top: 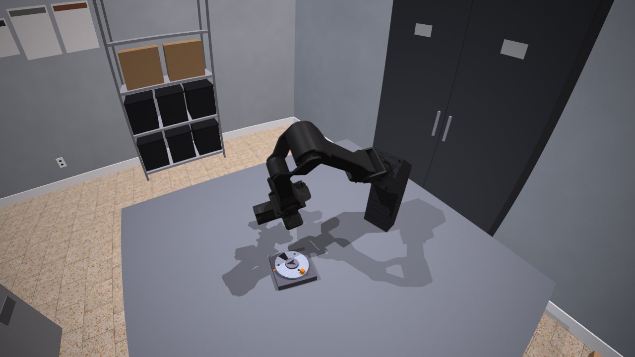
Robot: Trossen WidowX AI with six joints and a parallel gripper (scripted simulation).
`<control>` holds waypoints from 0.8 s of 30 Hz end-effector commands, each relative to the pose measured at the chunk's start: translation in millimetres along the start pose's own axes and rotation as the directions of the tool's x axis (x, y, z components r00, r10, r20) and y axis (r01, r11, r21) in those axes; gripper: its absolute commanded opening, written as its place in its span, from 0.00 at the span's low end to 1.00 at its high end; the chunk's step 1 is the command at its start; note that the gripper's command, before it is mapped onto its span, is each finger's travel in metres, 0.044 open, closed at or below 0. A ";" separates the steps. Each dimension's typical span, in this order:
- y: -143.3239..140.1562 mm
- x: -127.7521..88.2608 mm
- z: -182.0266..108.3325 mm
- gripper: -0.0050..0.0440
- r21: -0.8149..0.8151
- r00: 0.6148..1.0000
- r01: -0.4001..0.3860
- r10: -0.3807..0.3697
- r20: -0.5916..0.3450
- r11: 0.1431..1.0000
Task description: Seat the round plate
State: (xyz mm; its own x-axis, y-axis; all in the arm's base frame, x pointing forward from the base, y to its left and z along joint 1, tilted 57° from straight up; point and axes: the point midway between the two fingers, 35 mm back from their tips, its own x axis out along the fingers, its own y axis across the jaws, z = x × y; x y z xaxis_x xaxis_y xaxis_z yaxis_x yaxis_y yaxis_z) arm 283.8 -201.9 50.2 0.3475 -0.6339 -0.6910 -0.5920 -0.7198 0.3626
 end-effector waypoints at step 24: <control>-4.9 -25.5 -11.8 0.58 -0.382 0.990 0.107 -0.133 -0.044 0.918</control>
State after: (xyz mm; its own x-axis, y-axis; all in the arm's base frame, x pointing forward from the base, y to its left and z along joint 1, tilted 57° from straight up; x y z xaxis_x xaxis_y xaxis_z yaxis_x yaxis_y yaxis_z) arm 284.7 -192.2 57.4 0.3939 -0.5884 -0.7061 -0.3871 -0.8030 0.4532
